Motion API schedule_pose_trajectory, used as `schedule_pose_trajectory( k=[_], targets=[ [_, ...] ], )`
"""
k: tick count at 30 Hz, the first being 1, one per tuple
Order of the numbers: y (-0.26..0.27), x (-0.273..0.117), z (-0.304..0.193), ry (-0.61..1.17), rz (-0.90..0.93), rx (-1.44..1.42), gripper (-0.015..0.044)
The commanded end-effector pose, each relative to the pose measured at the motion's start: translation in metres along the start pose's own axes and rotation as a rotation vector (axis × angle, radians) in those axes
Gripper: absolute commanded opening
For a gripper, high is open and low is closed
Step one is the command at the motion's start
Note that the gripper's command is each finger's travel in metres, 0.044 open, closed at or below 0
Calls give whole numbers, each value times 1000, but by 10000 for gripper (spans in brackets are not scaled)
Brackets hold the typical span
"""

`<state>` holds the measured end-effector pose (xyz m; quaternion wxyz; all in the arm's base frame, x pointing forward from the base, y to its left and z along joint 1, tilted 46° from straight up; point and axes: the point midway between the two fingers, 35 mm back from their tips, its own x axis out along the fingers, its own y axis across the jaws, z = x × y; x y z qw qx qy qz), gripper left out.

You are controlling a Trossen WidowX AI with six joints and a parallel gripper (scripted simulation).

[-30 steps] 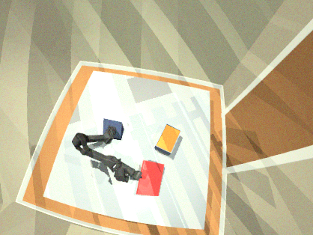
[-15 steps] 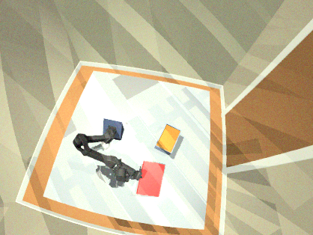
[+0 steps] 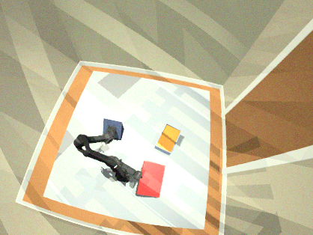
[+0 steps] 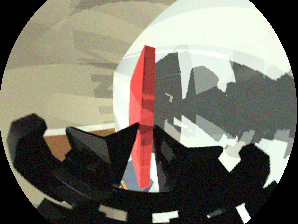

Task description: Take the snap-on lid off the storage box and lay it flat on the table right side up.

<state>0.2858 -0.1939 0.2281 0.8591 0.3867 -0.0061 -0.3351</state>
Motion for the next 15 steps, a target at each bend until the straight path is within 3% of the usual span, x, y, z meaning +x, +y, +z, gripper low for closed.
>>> schedule_pose_trajectory(
  k=[1, 6, 15],
  targets=[
    [-10, 5, -4, 11, -26, 0, 0],
    [-13, 7, -4, 11, -26, 0, 0],
    [-3, 3, 1, 11, -26, 1, 236]
  ],
)
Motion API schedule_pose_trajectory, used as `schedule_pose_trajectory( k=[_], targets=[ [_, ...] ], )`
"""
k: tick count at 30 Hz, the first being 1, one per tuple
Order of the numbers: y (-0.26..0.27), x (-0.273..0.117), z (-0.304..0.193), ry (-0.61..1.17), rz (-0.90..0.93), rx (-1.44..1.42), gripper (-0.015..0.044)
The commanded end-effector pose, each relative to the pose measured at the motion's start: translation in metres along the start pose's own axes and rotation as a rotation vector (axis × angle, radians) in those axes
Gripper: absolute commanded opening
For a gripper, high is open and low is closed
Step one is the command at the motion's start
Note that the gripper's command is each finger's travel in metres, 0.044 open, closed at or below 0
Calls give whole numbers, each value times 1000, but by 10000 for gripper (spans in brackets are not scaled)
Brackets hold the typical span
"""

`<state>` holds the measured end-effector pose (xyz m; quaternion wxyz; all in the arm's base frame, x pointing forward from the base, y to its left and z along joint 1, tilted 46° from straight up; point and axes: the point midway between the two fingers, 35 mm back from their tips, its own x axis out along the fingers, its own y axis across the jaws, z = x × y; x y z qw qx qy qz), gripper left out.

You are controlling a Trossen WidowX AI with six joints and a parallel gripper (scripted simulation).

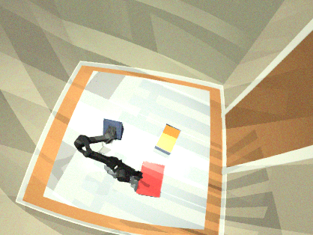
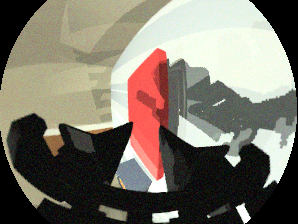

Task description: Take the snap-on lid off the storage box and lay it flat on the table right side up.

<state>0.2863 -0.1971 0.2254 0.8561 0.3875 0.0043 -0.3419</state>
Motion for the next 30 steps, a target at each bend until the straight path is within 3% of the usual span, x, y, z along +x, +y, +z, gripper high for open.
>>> schedule_pose_trajectory(
  k=[1, 3, 10, 30],
  targets=[
    [0, 0, 1, -2, -4, 4, 263],
    [0, 0, 1, -2, -4, 4, 275],
    [-7, -10, 0, -2, -4, 3, 440],
    [-33, -41, 0, -1, -5, 2, 440]
  ],
)
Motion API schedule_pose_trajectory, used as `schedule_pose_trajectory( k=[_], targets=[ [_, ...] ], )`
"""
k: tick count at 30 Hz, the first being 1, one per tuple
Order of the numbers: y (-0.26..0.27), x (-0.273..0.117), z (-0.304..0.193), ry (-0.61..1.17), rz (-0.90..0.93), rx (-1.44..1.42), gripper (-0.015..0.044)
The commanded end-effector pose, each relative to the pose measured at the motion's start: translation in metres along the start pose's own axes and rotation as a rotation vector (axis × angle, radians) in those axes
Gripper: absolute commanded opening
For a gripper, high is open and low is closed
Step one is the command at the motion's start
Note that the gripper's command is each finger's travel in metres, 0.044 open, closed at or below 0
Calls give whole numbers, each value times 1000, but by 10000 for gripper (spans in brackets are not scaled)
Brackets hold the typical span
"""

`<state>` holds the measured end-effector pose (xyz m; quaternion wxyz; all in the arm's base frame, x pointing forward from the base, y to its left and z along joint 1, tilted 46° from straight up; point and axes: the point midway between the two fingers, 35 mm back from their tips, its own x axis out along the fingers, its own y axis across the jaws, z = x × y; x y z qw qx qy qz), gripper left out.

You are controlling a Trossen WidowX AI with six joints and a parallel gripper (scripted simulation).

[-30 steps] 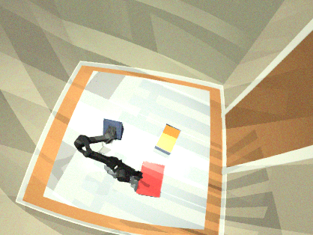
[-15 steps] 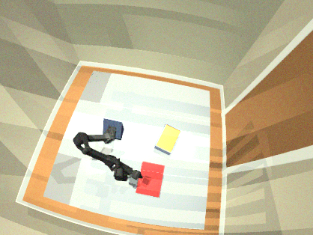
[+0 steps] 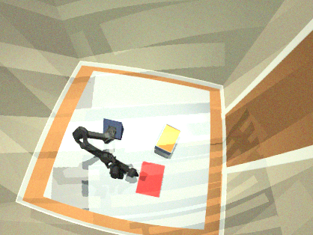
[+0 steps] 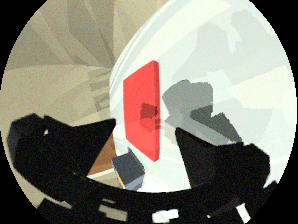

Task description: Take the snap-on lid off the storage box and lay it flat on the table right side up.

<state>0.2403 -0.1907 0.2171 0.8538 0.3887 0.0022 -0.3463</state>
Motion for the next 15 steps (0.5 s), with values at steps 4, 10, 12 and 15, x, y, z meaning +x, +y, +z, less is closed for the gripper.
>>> schedule_pose_trajectory(
  k=[4, 10, 12, 15],
  targets=[
    [-9, -10, -1, 5, 2, -4, 440],
    [-12, -16, -1, 5, 2, -4, 440],
    [-9, -18, 0, 5, 2, -4, 440],
    [-6, -23, 0, 5, 2, -4, 440]
  ],
)
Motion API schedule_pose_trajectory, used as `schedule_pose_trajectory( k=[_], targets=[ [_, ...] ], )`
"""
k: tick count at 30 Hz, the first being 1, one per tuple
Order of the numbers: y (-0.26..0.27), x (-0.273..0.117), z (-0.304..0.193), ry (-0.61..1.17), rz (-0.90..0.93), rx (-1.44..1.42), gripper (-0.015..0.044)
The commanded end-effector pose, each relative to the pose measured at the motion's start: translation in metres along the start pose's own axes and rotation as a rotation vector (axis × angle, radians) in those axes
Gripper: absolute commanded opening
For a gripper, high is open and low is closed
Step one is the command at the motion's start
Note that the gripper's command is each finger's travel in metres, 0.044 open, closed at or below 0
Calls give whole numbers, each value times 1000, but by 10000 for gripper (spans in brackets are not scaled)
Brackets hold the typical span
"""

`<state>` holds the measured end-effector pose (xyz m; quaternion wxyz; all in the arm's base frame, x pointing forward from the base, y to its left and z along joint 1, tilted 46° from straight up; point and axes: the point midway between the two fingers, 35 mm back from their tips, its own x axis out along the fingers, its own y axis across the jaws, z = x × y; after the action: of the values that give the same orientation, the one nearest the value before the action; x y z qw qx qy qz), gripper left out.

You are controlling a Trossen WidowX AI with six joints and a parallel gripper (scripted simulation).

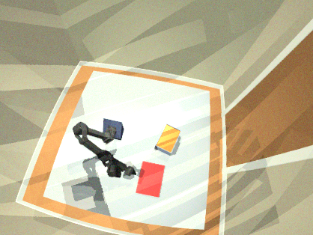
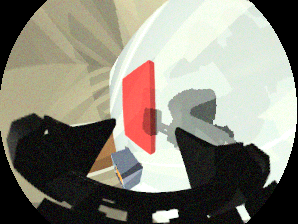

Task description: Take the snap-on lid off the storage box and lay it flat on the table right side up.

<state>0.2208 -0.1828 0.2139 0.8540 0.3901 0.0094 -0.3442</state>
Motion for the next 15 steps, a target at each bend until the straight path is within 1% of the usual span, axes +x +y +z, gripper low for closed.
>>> schedule_pose_trajectory(
  k=[1, 15],
  targets=[
    [5, -6, 3, -10, 4, -1, 440],
    [18, -31, 3, -9, 3, 0, 440]
  ],
)
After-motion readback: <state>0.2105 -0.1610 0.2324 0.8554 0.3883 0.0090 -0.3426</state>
